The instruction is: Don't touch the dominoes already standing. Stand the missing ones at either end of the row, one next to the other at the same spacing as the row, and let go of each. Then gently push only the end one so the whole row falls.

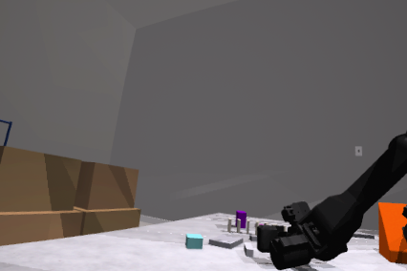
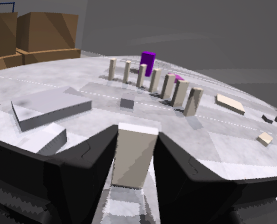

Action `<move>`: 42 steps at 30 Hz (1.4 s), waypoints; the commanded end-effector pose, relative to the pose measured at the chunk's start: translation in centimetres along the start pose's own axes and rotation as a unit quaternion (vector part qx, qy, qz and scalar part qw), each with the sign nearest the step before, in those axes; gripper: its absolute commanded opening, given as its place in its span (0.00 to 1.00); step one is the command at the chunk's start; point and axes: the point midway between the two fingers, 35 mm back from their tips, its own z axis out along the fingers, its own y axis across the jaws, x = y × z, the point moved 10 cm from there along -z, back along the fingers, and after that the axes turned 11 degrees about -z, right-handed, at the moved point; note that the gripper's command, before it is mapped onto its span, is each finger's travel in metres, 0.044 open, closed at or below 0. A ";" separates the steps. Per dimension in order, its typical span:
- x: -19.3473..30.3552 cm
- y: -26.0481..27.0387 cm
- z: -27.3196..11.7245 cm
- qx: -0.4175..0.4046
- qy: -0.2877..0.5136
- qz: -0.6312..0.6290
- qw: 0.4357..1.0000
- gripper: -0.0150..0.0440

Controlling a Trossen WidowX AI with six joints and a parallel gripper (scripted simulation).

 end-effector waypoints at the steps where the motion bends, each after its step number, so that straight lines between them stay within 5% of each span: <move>1: 0.1 0.1 0.0 -0.001 -0.002 0.002 1.000 0.44; 15: 0.1 0.1 0.0 -0.001 -0.002 0.002 1.000 1.00; 29: -5.0 -0.9 -0.1 0.006 0.014 -0.009 1.000 1.00; 35: -8.5 -0.6 4.3 0.057 0.237 -0.088 0.966 1.00; 42: -14.2 -2.2 9.3 -0.008 0.536 -0.083 0.840 1.00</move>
